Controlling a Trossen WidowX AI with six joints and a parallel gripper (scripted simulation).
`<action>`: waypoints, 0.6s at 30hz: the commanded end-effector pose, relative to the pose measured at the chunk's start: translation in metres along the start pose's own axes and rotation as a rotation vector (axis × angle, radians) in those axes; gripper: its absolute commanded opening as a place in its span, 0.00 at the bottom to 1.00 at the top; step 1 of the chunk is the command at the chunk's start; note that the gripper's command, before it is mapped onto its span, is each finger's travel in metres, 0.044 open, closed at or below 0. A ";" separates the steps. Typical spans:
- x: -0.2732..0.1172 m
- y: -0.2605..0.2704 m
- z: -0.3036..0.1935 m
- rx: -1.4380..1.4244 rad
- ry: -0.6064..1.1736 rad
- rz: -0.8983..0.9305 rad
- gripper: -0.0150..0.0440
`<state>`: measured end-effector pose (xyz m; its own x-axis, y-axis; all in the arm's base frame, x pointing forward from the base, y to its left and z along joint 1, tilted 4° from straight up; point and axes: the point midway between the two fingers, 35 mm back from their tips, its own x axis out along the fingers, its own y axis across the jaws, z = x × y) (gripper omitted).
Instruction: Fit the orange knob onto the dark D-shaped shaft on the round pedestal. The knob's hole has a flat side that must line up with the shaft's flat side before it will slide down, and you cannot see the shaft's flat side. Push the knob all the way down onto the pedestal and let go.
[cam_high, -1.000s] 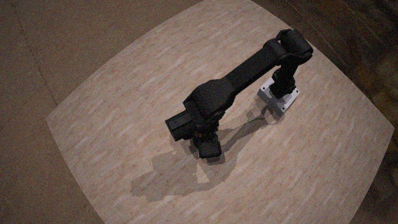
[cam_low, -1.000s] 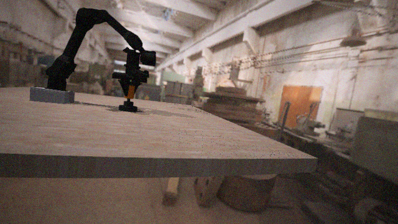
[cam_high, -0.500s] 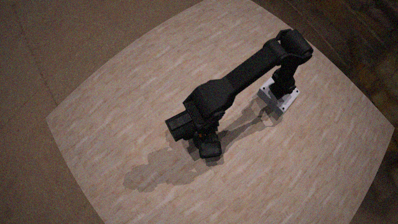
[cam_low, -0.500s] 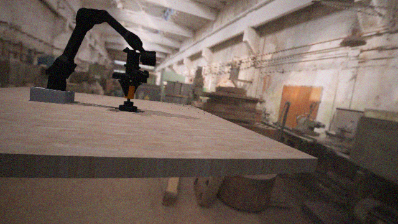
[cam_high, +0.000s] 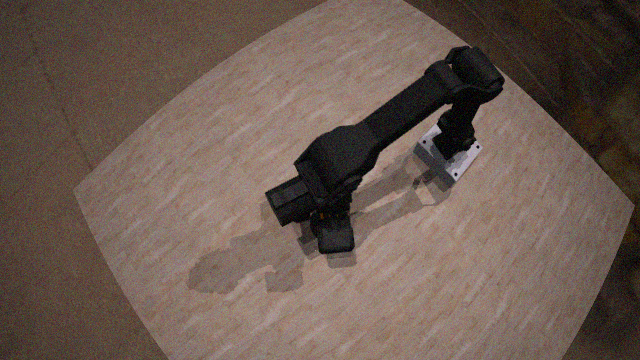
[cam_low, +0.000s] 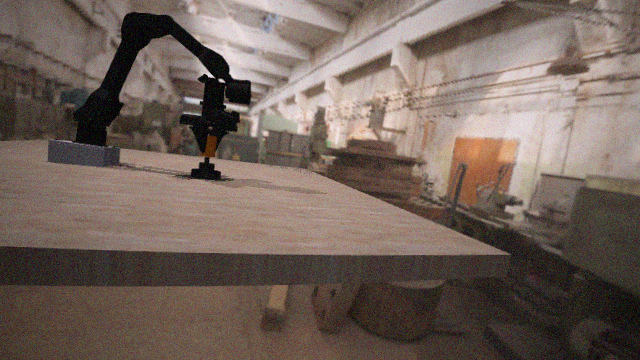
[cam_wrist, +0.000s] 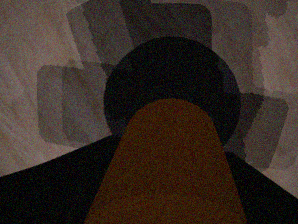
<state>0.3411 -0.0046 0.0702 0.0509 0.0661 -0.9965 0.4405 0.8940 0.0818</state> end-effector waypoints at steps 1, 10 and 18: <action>0.001 0.000 0.000 0.011 -0.001 0.001 0.25; 0.003 0.000 0.000 0.011 -0.001 0.001 0.25; 0.003 0.000 0.000 0.064 -0.001 0.001 0.25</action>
<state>0.3414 -0.0045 0.0680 0.0520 0.0661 -0.9965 0.4801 0.8733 0.0829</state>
